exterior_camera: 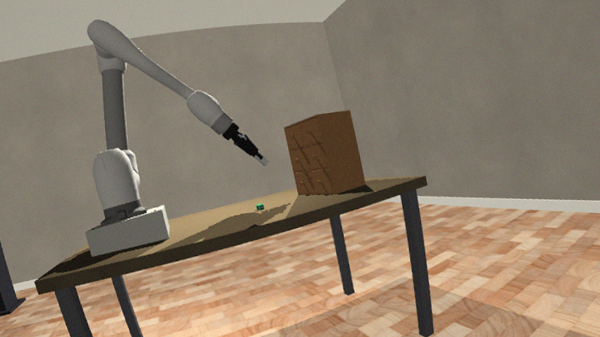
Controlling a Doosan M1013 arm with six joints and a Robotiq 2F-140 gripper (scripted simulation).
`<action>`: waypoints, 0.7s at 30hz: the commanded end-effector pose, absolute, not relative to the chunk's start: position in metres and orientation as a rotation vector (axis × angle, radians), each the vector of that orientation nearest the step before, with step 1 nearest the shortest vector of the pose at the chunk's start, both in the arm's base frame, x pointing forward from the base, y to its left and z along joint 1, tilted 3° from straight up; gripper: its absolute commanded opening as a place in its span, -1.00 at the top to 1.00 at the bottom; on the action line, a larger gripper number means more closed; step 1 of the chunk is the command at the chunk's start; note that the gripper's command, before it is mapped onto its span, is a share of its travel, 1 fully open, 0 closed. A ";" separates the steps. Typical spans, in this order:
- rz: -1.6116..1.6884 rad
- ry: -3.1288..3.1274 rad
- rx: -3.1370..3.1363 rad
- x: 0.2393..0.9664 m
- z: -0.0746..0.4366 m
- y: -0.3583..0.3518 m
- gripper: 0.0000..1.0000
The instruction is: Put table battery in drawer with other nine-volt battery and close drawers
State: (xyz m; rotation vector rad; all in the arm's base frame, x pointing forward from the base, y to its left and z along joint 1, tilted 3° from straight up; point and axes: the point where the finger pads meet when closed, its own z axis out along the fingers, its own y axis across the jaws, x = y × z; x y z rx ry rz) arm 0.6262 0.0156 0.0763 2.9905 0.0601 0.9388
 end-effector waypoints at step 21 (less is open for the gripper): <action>1.468 0.077 2.831 0.653 0.047 0.019 1.00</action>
